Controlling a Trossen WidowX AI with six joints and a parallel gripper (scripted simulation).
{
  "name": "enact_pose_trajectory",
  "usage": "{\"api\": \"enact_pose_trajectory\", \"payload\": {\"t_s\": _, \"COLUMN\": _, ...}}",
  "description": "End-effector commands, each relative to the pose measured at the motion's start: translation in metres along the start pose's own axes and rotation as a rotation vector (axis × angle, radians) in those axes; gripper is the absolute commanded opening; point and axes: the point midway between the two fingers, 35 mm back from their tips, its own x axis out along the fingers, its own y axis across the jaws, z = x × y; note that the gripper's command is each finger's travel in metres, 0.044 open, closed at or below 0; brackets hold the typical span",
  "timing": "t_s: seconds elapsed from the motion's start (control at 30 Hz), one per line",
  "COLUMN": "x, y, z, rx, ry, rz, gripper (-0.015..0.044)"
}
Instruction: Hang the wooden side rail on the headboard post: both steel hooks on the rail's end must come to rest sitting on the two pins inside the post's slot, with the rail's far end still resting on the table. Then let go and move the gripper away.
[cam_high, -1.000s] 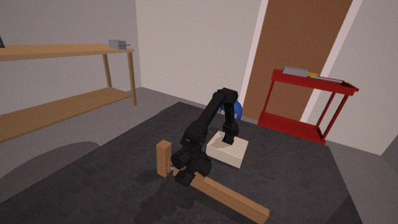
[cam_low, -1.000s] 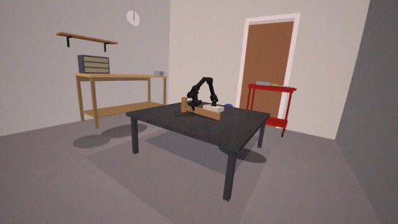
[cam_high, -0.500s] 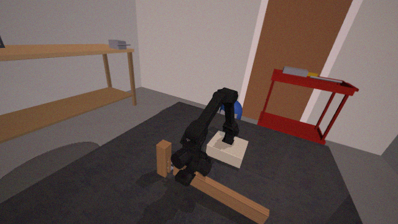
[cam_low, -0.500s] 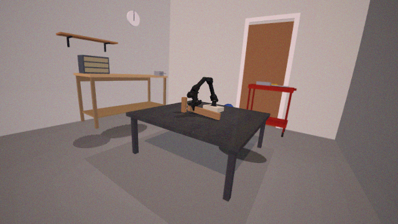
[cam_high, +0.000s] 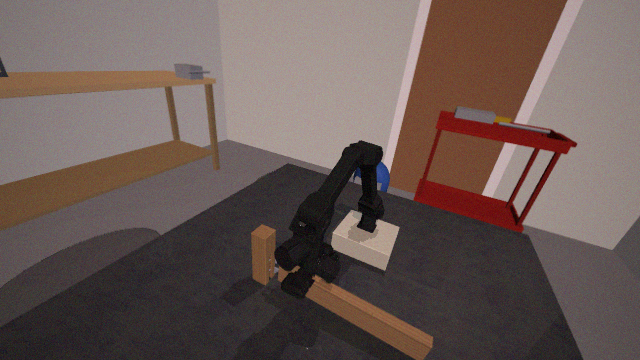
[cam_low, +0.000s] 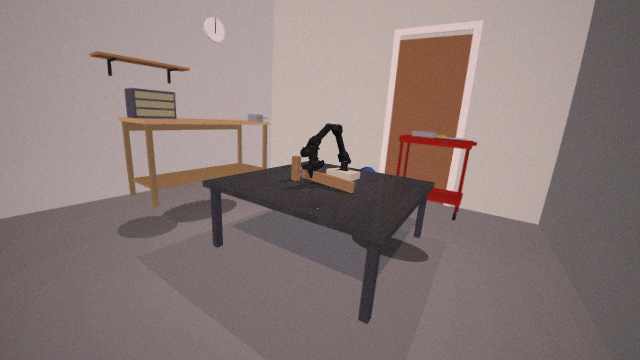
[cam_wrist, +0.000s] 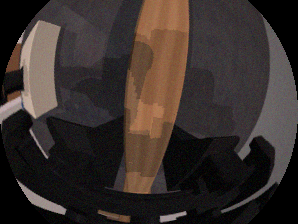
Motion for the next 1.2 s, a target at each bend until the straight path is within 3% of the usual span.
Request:
{"api": "enact_pose_trajectory", "payload": {"t_s": 0.0, "x": -0.0035, "y": -0.0038, "z": -0.0012, "rx": -0.001, "ry": -0.001, "rz": -0.014, "gripper": 0.0}}
{"api": "enact_pose_trajectory", "payload": {"t_s": 1.17, "x": -0.0005, "y": 0.0001, "z": -0.0052, "rx": -0.001, "ry": 0.0, "rz": -0.013, "gripper": 0.0}}
